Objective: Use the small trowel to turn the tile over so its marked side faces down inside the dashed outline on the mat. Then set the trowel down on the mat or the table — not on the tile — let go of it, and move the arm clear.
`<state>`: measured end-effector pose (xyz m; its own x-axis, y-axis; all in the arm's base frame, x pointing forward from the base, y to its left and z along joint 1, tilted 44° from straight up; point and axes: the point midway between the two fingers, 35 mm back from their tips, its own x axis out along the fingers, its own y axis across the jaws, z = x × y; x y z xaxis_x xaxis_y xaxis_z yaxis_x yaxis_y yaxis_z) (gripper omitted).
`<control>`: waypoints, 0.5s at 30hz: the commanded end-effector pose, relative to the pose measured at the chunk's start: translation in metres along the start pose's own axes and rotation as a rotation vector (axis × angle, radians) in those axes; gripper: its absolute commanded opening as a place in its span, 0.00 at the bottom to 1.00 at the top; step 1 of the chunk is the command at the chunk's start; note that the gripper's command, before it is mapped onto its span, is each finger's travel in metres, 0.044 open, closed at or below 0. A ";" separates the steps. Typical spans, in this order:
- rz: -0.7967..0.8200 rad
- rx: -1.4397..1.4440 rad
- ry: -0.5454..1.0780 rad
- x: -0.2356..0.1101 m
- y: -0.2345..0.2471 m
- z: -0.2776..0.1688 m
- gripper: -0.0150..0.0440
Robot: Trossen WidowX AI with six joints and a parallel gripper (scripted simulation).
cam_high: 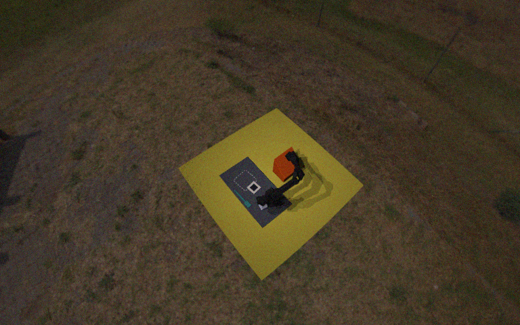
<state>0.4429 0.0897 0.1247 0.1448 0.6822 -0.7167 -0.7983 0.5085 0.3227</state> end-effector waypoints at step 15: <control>0.005 0.646 0.001 -0.004 0.016 -0.022 0.71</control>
<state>0.4230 0.0836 0.1181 0.1404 0.6821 -0.7176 -0.4007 0.7020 0.5888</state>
